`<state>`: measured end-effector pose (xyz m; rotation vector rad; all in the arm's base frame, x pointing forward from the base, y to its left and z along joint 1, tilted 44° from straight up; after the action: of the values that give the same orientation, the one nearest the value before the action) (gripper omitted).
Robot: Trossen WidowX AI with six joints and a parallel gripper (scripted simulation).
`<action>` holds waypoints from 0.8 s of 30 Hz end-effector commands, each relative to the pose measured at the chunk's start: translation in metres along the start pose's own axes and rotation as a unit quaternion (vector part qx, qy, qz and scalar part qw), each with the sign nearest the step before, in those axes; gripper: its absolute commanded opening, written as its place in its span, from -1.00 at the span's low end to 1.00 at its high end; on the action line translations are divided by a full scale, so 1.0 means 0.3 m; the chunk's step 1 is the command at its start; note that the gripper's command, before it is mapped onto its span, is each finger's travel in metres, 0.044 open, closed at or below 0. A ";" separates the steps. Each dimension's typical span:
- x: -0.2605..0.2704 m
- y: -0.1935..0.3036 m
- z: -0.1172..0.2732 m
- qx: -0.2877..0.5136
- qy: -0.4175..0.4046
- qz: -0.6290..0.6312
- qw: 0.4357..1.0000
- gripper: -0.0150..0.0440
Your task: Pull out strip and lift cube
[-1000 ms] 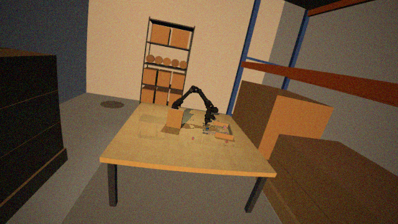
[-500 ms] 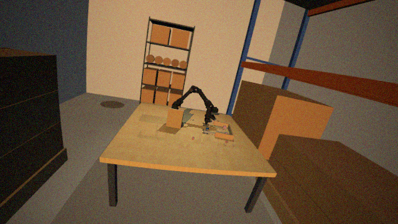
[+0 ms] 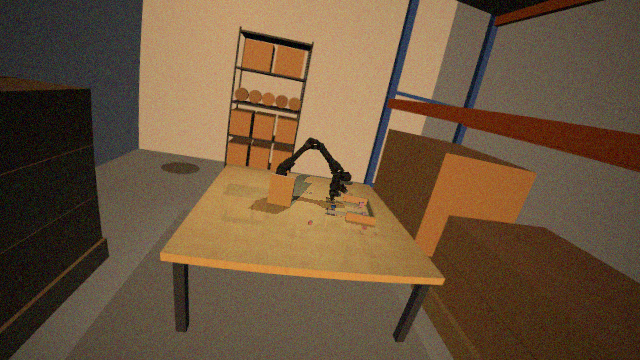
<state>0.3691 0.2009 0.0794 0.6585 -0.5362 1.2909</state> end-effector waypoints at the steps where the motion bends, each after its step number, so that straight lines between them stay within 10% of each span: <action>1: -0.001 -0.003 -0.014 0.001 0.003 0.000 1.000 -0.49; 24: -0.021 0.104 -0.017 0.002 0.003 -0.001 1.000 -0.49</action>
<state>0.3466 0.2009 0.0787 0.6497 -0.5456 1.2860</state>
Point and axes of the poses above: the point midway between the two fingers, 35 mm back from their tips, its own z axis back along the fingers, its own x axis across the jaws, y = z × x, the point moved 4 cm from there along z, back along the fingers, and after that the axes turned 12 degrees about -z, right-handed, at the moved point
